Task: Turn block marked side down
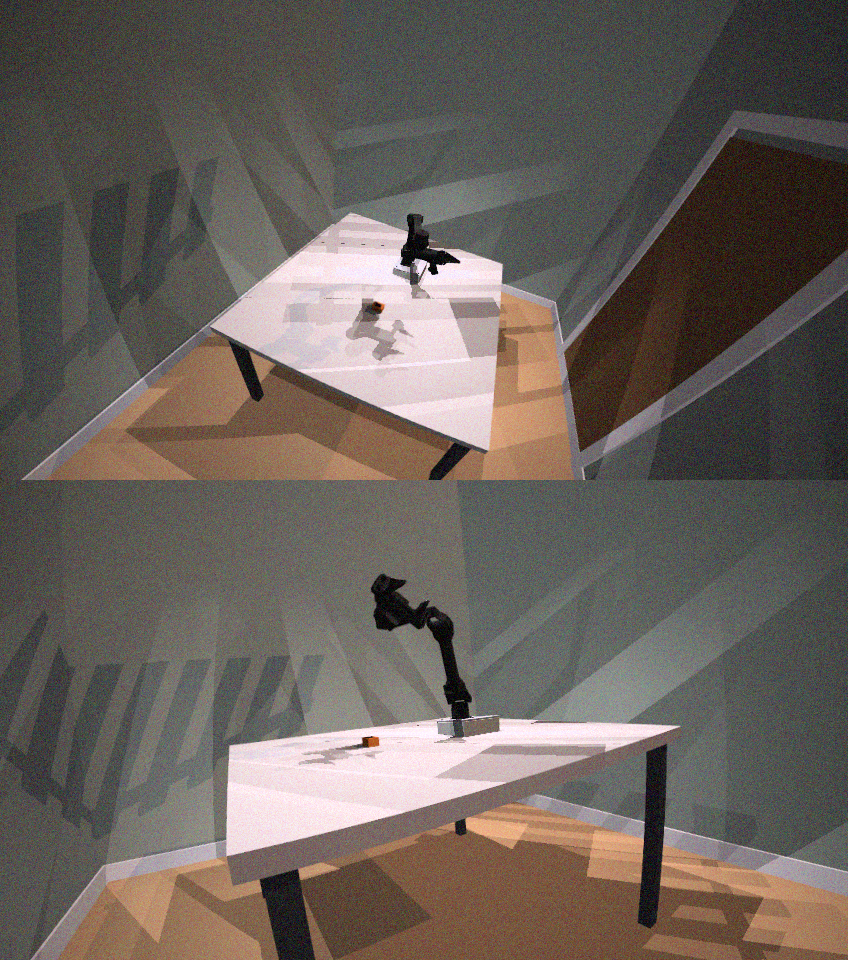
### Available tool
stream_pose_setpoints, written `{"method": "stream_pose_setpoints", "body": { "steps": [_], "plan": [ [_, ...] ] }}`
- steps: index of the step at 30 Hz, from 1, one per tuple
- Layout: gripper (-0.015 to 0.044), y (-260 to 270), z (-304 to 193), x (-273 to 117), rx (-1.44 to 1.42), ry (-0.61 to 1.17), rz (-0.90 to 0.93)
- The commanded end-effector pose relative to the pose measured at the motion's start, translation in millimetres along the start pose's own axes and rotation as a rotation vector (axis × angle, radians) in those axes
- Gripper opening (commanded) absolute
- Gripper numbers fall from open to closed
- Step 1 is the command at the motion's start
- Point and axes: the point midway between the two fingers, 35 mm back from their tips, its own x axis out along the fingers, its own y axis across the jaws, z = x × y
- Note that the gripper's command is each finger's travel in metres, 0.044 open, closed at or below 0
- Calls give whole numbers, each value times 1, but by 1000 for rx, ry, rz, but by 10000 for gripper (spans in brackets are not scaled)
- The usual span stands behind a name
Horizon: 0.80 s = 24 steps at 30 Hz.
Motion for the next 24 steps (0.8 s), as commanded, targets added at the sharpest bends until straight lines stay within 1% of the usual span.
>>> {"method": "stream_pose_setpoints", "body": {
  "steps": [1,2,6,10,12,17,20,24],
  "plan": [
    [426,1,2,-1,-6,-7,6],
    [440,4,9,-3,-23,-31,25],
    [440,18,63,-26,-163,-243,122],
    [440,20,120,-60,-305,-505,122],
    [440,16,145,-80,-367,-631,83],
    [440,-1,187,-120,-472,-850,-62],
    [440,-15,207,-145,-523,-955,-184],
    [440,-38,229,-179,-579,-1063,-394]
  ]
}}
